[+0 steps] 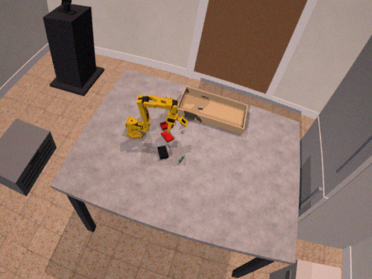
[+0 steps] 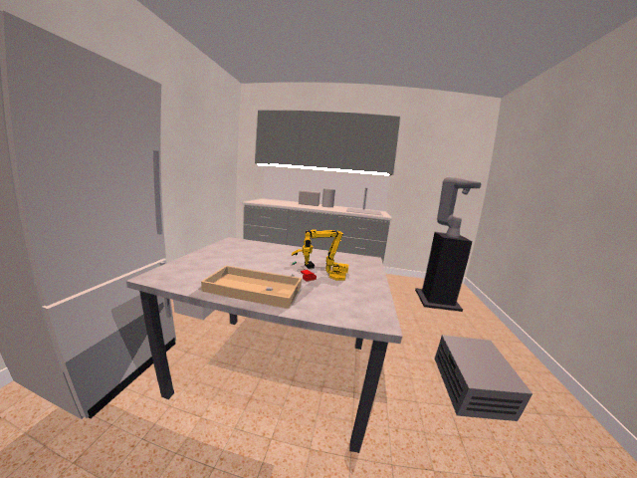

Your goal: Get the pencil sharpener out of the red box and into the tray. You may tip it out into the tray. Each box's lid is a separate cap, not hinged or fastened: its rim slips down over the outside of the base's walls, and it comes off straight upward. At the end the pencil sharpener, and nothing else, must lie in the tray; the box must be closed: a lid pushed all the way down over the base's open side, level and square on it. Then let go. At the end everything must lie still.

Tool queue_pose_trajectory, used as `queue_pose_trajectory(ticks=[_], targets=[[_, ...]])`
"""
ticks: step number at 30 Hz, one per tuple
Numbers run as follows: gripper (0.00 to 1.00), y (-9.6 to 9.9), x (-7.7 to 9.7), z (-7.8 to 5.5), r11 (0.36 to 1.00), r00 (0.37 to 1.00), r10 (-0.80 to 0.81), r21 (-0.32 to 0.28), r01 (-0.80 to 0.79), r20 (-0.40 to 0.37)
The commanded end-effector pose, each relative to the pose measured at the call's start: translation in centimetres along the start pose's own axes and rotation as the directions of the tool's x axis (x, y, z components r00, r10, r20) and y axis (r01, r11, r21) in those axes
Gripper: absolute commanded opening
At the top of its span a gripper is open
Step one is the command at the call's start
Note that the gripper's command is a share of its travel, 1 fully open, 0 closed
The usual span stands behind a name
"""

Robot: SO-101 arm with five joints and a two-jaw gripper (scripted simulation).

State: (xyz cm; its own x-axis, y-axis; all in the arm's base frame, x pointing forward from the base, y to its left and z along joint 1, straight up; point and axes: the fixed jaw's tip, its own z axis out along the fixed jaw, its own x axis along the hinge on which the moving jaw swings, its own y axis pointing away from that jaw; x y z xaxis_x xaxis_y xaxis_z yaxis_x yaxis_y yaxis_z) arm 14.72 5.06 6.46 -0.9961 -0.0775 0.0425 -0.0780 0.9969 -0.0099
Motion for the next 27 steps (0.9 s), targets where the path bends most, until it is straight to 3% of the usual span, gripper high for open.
queue_pose_trajectory(ticks=[1,17,27], targets=[[0.31,-0.11,-0.85,-0.49,0.99,0.989,0.14,-0.016,-0.139,0.041],[0.31,-0.58,-1.26,-0.5,0.88,0.879,0.475,-0.029,-0.475,0.033],[0.31,-0.77,-1.4,-0.5,0.81,0.809,0.587,-0.033,-0.586,0.029]])
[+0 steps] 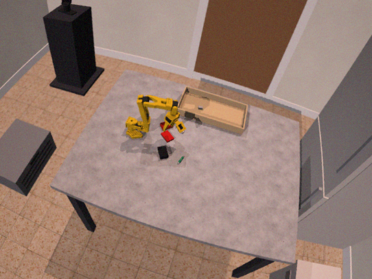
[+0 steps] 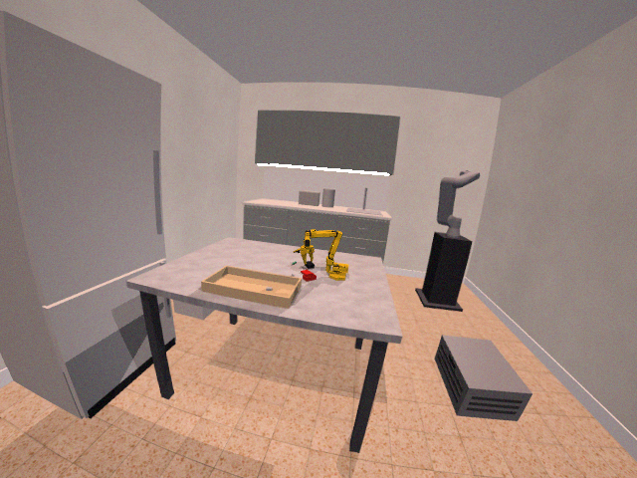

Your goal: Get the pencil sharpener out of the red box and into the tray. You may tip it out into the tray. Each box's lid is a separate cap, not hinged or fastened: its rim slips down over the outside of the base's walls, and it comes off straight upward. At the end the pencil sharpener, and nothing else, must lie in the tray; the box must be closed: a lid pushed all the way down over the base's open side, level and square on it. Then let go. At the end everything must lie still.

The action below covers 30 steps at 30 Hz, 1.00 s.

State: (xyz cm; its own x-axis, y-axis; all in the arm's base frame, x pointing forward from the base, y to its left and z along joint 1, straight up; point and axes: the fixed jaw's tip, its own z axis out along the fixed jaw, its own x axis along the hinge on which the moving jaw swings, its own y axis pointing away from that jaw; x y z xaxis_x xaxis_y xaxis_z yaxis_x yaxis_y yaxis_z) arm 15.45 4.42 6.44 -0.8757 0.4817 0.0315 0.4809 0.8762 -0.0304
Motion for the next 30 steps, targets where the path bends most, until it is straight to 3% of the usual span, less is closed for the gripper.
queue_pose_trajectory(ticks=[1,13,30], targets=[[0.31,0.33,-0.68,-0.5,0.998,0.998,0.06,-0.032,-0.059,0.03],[0.31,0.25,-0.84,-0.5,0.987,0.987,0.158,-0.035,-0.157,0.026],[0.31,0.23,-0.88,-0.5,0.983,0.983,0.181,-0.035,-0.18,0.026]])
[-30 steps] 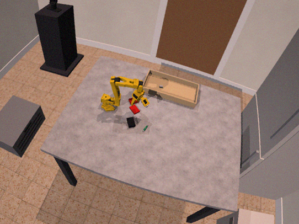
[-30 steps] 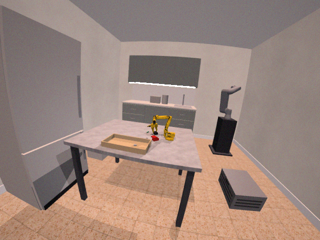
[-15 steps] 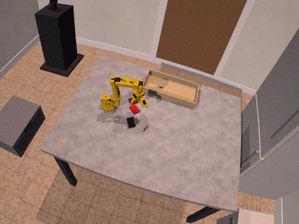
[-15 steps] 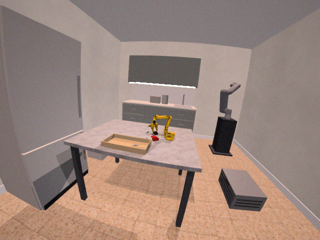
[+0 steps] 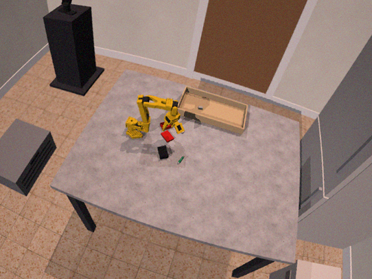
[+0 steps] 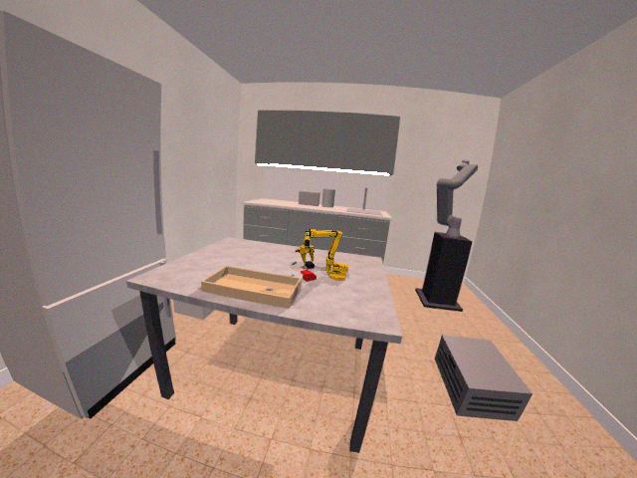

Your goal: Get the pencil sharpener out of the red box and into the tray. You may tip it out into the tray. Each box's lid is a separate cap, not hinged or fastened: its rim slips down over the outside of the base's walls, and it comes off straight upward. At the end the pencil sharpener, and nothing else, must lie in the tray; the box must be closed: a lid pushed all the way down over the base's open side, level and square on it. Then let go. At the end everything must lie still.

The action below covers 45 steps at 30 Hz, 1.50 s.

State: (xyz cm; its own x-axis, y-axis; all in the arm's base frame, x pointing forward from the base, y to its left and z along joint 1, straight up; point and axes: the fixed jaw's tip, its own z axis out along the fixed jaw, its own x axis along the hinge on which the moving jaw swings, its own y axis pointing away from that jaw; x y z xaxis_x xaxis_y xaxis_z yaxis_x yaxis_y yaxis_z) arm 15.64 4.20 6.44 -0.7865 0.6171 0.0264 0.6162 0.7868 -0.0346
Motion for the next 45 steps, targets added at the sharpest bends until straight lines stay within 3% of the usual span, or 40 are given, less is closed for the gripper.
queue_pose_trajectory(ticks=[1,45], targets=[[0.31,0.43,-0.55,-0.49,0.999,0.999,0.02,-0.035,-0.019,0.026],[0.31,0.67,-0.88,-0.67,0.999,0.999,0.02,-0.035,-0.019,0.026]])
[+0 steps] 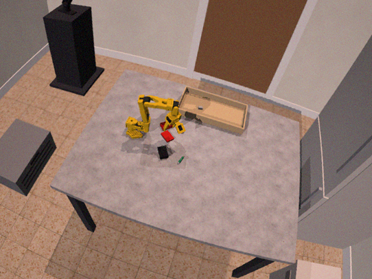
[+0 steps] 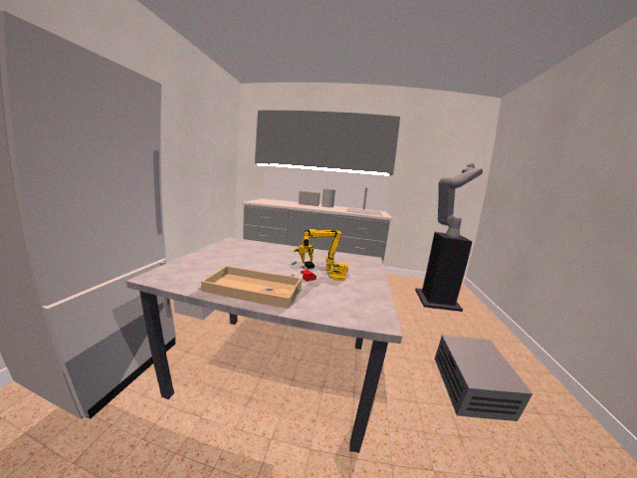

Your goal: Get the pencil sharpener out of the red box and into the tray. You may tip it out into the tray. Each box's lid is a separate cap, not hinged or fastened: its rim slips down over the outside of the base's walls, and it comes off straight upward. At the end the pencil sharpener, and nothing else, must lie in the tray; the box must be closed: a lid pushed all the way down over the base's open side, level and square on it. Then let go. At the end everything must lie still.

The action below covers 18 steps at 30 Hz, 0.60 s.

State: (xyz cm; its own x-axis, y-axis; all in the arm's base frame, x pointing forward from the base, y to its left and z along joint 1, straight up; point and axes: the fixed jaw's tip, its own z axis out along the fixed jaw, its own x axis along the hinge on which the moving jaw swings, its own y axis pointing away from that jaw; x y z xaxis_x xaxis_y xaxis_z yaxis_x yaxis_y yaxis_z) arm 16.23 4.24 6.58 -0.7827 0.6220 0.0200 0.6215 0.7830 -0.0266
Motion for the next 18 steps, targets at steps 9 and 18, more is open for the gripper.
queue_pose_trajectory(ticks=[9,18], targets=[[0.31,0.29,-0.44,-0.5,1.0,1.0,0.014,-0.027,-0.013,0.02],[0.31,0.17,-0.35,-0.51,1.0,1.0,0.014,-0.027,-0.013,0.02]])
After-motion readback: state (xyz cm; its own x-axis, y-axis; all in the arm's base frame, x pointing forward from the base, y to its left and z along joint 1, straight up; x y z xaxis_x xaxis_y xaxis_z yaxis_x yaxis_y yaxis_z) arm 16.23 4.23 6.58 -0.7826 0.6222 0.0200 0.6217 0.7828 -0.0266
